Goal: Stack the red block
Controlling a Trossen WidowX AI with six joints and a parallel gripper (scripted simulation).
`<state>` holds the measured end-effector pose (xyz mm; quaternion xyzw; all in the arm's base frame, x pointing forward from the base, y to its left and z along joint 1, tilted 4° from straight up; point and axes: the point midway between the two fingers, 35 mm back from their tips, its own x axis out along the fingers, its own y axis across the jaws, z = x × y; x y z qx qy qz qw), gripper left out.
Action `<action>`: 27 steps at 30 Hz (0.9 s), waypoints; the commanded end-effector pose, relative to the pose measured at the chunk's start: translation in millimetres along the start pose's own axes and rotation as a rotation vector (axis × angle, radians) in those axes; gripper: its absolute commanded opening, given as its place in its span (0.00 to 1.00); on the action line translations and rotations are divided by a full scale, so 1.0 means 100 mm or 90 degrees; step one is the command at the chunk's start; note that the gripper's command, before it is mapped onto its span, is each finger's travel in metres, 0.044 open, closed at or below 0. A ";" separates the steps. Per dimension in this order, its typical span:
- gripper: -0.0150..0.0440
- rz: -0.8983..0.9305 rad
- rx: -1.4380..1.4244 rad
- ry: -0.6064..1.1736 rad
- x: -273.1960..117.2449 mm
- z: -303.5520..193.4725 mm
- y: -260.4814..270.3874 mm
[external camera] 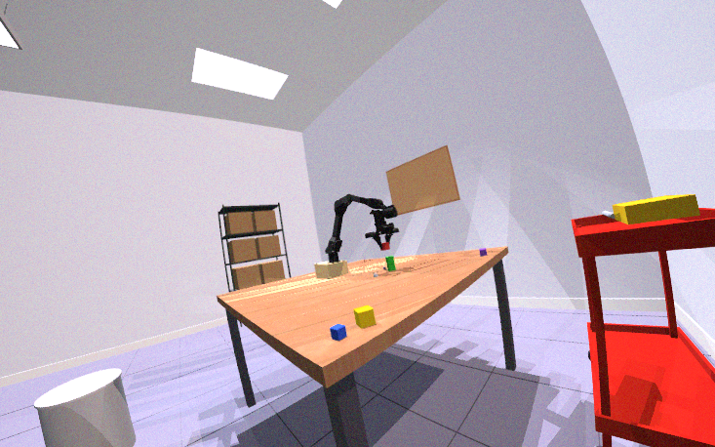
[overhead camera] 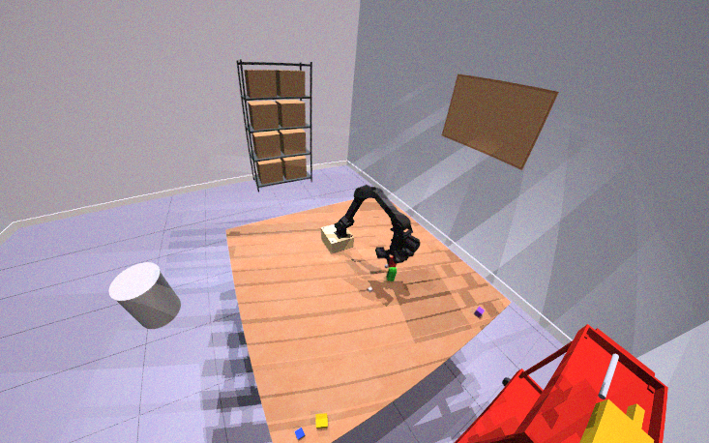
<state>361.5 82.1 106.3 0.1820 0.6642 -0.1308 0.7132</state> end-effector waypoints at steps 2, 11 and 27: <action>0.25 -0.004 0.003 0.004 0.04 -0.06 0.22; 0.25 -0.004 0.003 0.004 0.15 -0.04 0.21; 0.25 -0.004 0.003 0.004 0.43 -0.05 0.20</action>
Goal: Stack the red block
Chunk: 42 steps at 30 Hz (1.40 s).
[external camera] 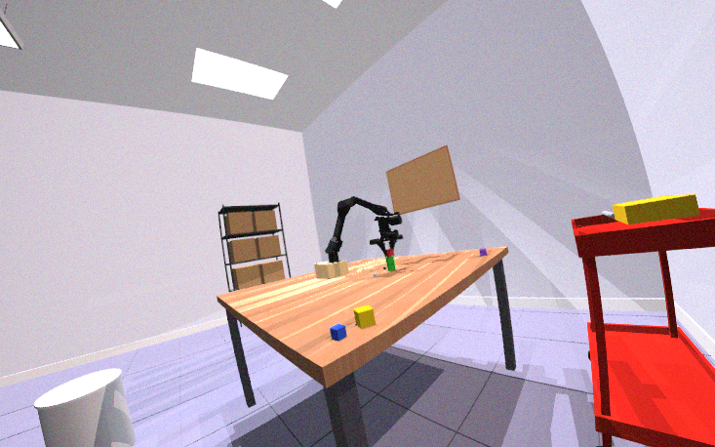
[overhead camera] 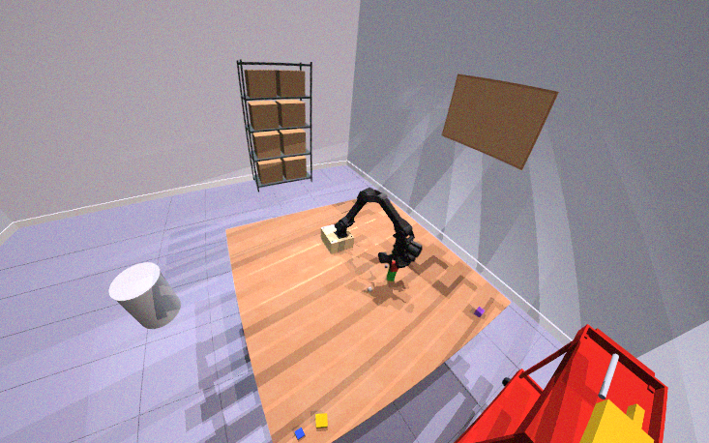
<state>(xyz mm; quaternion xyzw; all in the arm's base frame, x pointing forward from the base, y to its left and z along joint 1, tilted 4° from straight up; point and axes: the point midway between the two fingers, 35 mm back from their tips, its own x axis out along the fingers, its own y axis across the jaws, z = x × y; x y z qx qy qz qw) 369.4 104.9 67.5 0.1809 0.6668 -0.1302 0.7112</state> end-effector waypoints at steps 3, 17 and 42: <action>0.25 -0.002 0.004 0.000 0.02 0.00 0.00; 0.25 -0.002 0.004 0.000 0.03 0.00 0.00; 0.83 -0.001 0.000 0.001 0.02 0.00 0.00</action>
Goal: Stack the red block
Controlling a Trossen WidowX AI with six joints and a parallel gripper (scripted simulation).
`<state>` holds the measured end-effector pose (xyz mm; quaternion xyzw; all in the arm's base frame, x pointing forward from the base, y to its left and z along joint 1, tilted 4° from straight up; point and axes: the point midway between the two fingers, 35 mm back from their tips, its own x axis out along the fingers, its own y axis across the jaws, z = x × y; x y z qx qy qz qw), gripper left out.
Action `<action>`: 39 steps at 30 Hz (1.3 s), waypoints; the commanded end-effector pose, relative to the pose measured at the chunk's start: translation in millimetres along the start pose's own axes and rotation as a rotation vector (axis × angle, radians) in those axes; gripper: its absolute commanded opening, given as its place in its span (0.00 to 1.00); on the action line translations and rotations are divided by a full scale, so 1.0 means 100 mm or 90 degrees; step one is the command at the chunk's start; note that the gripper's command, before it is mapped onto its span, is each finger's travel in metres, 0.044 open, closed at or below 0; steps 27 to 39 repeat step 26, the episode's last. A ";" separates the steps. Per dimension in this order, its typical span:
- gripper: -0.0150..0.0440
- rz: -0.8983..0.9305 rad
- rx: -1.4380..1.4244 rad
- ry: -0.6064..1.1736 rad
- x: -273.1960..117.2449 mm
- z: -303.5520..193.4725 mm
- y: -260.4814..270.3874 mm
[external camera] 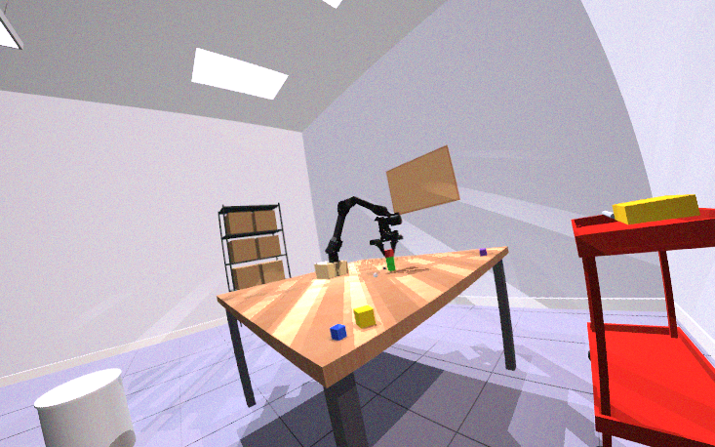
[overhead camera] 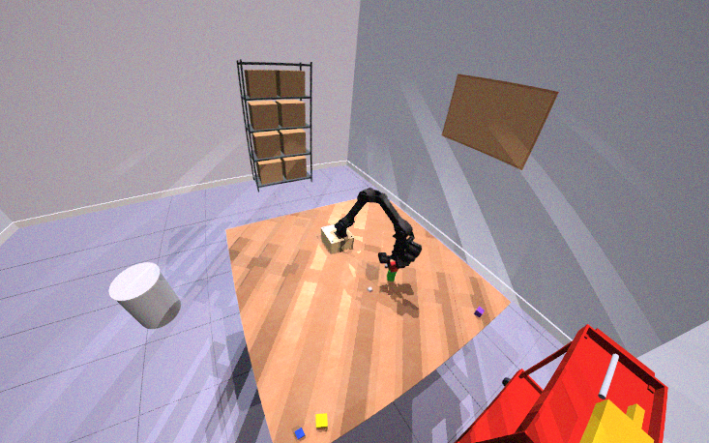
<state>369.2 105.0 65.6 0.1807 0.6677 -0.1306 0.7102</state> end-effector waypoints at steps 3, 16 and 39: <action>0.97 0.000 0.000 0.000 0.00 0.00 0.00; 1.00 0.000 0.000 0.000 0.00 0.00 0.00; 1.00 0.000 0.000 0.000 0.00 0.00 0.00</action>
